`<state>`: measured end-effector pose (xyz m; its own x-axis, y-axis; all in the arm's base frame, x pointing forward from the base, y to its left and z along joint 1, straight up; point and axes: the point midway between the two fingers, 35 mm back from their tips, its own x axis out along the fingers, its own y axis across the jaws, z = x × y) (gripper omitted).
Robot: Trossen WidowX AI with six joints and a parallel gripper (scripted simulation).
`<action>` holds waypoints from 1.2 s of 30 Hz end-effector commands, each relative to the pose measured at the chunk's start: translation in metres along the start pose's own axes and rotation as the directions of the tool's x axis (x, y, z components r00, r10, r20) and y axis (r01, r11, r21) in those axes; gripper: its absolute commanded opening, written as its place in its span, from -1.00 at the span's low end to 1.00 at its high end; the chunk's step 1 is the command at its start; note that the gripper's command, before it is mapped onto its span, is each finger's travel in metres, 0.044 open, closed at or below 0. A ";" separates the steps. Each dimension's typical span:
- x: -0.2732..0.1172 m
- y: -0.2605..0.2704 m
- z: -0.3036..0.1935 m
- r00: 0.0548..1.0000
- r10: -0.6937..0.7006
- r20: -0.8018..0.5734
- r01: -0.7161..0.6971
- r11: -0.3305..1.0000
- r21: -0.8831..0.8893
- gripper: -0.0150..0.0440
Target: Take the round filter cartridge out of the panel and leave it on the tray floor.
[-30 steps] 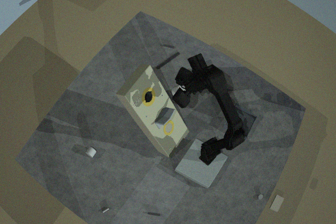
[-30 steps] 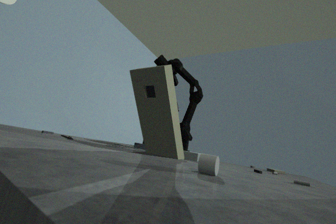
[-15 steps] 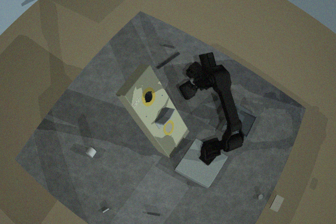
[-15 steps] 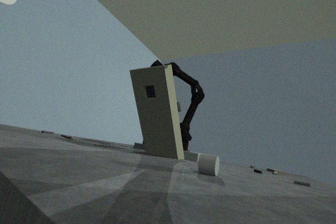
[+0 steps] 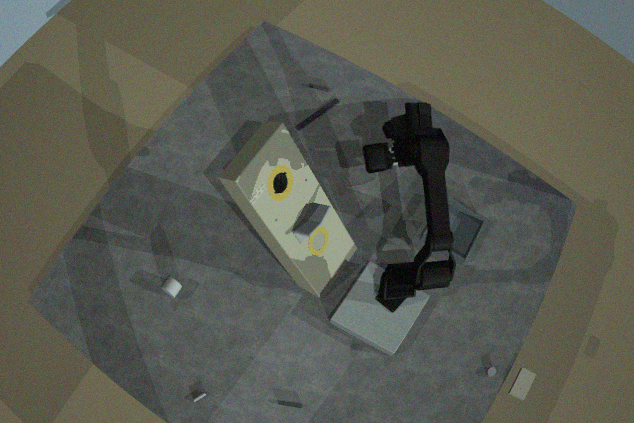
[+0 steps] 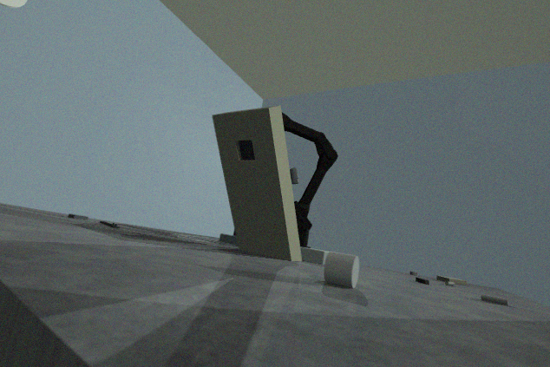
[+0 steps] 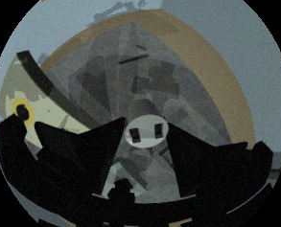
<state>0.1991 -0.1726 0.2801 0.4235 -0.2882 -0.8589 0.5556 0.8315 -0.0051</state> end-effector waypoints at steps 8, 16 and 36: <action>0.007 -0.055 -0.016 0.988 -0.152 -0.008 0.149 0.956 0.252 -0.49; 0.010 -0.071 -0.023 0.981 -0.192 -0.017 0.188 0.929 0.319 -0.49; 0.053 -0.156 -0.096 0.933 -0.346 -0.098 0.338 0.750 0.569 -0.49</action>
<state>0.0779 -0.2692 0.1959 0.1584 -0.5020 -0.8502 0.9535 0.3013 -0.0003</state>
